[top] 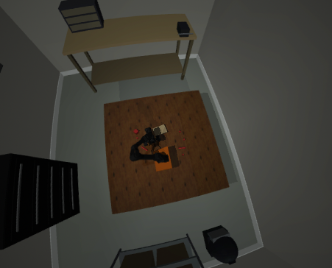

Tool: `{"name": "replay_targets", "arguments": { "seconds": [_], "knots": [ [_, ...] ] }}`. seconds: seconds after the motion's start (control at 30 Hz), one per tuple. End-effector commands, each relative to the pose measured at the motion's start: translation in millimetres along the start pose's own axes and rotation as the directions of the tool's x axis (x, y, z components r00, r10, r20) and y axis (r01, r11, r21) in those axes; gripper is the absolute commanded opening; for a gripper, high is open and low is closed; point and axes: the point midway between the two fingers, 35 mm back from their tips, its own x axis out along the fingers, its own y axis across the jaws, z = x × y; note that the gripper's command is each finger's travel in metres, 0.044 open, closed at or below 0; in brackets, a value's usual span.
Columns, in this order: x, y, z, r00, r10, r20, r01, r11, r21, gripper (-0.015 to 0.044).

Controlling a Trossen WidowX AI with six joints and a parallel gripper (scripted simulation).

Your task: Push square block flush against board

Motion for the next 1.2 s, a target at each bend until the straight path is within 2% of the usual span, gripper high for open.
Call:
{"name": "replay_targets", "arguments": {
  "seconds": [0.0,0.2,0.57,0.87,1.17],
  "knots": [
    [-30,3,3,1.000,0.005,0.022,-0.005,1.000,-0.013,0.0000],
    [-27,3,8,1.000,0.000,0.031,0.001,0.999,-0.036,0.0000],
    [-30,19,35,1.000,-0.001,0.029,0.012,0.915,-0.403,0.0000],
    [-32,34,55,1.000,0.000,0.029,0.019,0.745,-0.666,0.0000],
    [-33,51,75,1.000,0.003,0.028,0.023,0.502,-0.864,0.0000]
  ]
}}
